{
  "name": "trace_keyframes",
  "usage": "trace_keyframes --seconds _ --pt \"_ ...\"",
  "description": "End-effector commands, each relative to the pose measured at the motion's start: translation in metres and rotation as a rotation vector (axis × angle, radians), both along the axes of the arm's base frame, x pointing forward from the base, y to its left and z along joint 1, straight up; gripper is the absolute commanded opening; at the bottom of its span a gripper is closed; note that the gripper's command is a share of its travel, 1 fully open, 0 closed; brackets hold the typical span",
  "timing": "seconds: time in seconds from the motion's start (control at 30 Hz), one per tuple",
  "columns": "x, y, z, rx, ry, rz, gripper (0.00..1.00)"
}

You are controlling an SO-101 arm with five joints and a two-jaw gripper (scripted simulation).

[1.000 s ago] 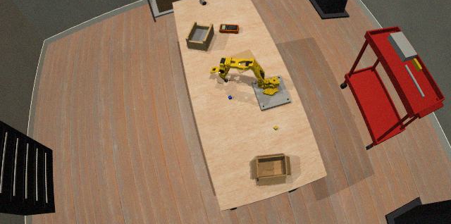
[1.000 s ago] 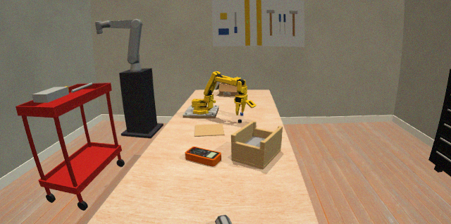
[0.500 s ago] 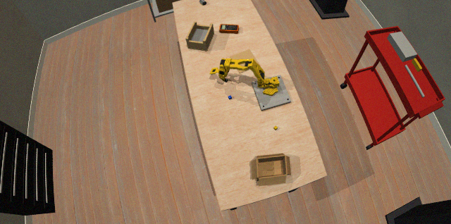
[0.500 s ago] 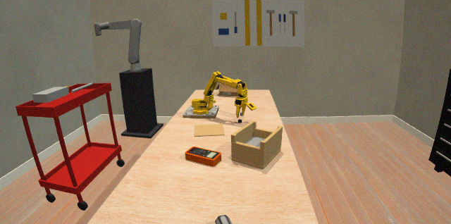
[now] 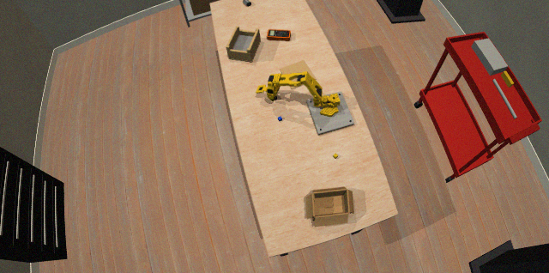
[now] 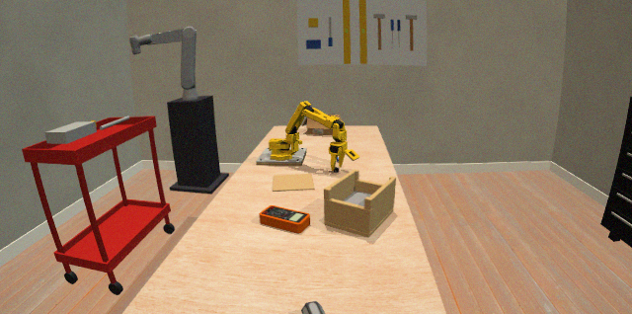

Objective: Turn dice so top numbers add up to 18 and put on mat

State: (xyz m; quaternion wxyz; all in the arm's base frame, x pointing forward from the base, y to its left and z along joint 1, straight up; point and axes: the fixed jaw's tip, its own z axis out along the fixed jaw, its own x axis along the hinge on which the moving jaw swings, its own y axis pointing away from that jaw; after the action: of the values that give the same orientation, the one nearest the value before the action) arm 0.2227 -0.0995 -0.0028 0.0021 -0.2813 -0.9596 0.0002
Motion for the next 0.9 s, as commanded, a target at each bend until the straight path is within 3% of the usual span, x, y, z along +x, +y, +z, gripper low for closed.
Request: trace_keyframes --seconds 0.0,0.87 --pt "-0.0027 0.0035 -0.0093 0.011 0.021 -0.003 0.25" --pt "-0.0042 0.0017 -0.0119 0.011 0.021 -0.003 0.21"
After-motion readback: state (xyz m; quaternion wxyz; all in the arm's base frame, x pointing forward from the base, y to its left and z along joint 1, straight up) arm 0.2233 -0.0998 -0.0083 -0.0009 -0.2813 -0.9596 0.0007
